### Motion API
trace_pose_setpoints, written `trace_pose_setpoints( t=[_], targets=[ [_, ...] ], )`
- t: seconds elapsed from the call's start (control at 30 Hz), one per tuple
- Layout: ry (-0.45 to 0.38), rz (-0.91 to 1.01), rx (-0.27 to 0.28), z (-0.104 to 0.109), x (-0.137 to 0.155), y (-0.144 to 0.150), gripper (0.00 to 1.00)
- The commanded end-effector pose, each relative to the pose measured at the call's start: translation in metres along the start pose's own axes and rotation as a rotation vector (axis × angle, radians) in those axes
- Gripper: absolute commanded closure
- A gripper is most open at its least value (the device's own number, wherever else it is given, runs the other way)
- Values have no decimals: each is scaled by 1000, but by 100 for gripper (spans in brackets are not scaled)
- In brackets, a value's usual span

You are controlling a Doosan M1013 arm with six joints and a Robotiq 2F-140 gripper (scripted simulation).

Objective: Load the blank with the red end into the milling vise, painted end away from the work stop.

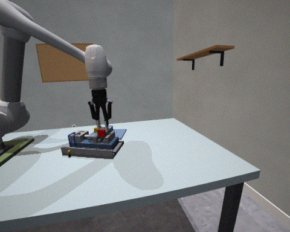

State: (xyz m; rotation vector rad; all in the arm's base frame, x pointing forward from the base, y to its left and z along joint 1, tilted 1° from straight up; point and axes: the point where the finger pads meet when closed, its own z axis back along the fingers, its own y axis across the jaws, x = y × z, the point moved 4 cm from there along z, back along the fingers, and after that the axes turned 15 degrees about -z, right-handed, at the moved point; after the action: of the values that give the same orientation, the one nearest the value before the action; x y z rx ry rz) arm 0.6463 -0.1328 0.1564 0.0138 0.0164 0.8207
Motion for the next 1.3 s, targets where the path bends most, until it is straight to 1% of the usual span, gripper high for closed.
trace_pose_setpoints(
  t=[0.0,1.27],
  targets=[
    [0,0,0,1,0,0,100],
    [0,0,0,6,0,0,100]
  ],
)
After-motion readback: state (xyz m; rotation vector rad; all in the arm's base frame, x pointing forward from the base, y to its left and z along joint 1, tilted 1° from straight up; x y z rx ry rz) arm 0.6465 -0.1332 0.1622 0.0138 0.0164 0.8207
